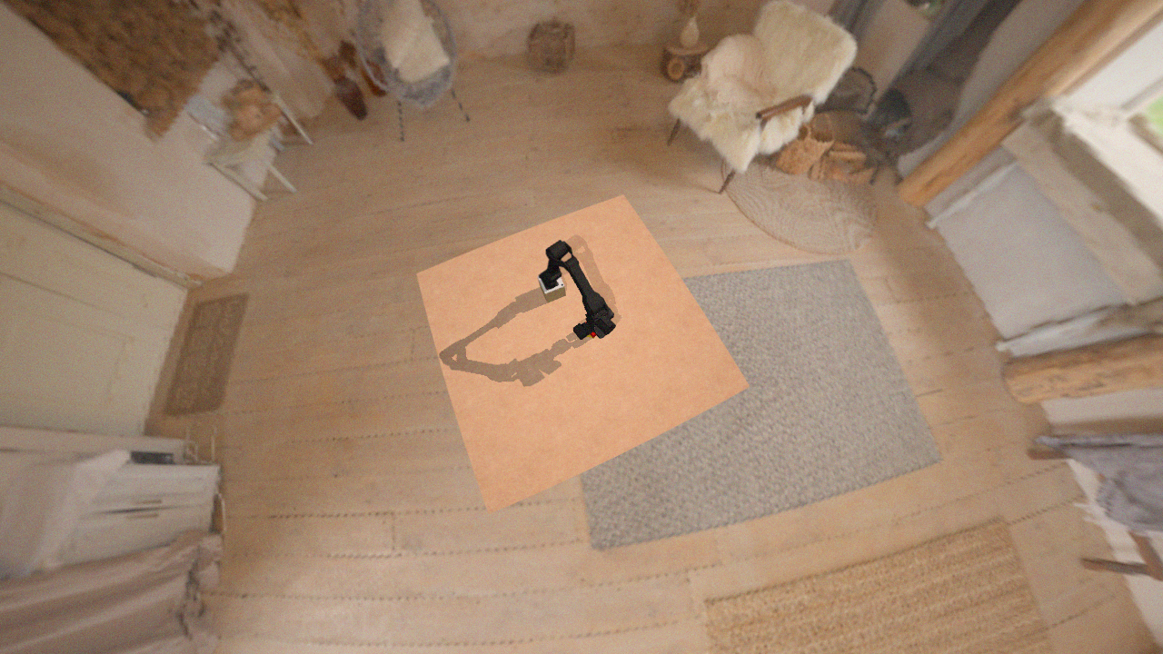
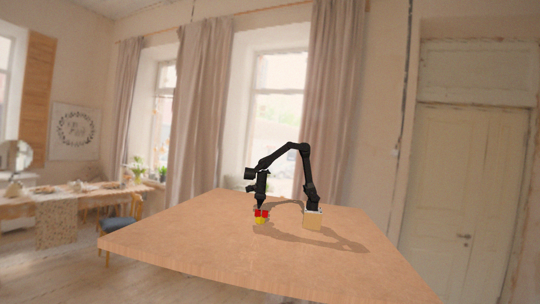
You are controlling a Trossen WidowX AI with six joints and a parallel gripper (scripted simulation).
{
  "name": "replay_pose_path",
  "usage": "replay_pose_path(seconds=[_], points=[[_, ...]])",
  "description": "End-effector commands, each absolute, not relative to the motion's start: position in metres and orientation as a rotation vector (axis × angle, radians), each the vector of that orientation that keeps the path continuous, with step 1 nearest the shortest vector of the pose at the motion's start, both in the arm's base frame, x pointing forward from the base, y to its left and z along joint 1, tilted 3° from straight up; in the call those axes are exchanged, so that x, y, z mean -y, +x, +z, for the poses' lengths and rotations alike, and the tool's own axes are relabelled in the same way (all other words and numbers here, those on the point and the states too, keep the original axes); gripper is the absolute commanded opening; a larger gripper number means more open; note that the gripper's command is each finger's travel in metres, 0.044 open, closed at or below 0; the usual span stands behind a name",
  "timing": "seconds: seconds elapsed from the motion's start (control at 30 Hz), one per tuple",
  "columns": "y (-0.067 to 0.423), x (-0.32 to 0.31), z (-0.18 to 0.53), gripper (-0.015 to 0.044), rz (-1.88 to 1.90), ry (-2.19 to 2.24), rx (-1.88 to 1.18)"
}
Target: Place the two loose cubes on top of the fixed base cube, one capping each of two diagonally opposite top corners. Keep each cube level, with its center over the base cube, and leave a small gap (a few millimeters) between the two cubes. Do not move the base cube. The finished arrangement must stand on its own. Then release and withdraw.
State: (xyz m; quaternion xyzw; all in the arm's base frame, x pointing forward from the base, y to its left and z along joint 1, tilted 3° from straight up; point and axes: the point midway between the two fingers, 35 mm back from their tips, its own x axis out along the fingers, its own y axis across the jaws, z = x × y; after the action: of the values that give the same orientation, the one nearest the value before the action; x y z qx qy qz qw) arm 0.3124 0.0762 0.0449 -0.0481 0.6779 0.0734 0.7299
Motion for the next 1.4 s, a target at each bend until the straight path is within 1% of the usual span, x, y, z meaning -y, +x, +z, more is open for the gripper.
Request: replay_pose_path(seconds=[0.0,0.77,1.0,1.03,1.27,1.37], points=[[0.313,-0.076,0.053,0.0205,0.164,-0.107,-1.487],[0.311,-0.075,0.079,0.0205,0.164,-0.107,-1.487],[0.309,-0.077,0.08,0.0389,0.16,-0.104,-1.492],[0.307,-0.084,0.08,0.04,0.161,-0.103,-1.492],[0.26,-0.173,0.082,0.04,0.167,-0.096,-1.496],[0.247,-0.19,0.083,0.04,0.169,-0.095,-1.497]])
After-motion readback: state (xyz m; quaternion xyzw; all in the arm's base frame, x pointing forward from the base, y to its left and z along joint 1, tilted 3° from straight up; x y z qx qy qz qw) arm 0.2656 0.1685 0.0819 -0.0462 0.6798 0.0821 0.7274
